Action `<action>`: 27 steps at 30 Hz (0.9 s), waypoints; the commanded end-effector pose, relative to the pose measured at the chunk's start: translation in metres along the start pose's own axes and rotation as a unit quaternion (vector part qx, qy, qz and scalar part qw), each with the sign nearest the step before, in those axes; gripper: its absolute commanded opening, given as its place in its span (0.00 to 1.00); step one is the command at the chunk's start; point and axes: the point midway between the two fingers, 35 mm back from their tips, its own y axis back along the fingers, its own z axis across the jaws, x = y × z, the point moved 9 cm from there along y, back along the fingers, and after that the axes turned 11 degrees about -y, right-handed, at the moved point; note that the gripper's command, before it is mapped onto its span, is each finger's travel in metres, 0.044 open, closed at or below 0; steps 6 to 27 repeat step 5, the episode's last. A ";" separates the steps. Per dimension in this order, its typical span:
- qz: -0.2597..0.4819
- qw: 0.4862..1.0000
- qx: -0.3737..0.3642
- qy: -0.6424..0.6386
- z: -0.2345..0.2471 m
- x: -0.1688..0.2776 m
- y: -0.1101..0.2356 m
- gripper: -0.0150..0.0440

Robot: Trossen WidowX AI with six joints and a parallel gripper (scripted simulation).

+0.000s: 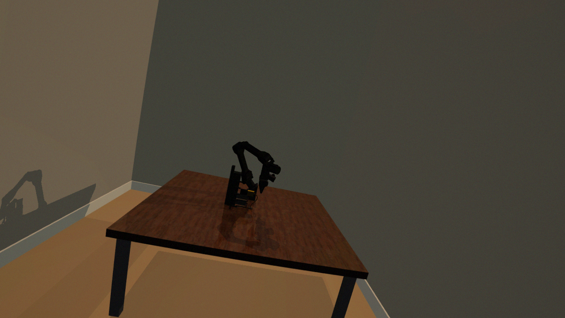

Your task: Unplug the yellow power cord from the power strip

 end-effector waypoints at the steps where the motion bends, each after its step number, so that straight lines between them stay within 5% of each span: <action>1: 0.000 1.000 -0.002 -0.002 0.000 -0.001 0.000 1.00; 27: 0.000 1.000 -0.002 -0.002 0.000 -0.001 0.000 1.00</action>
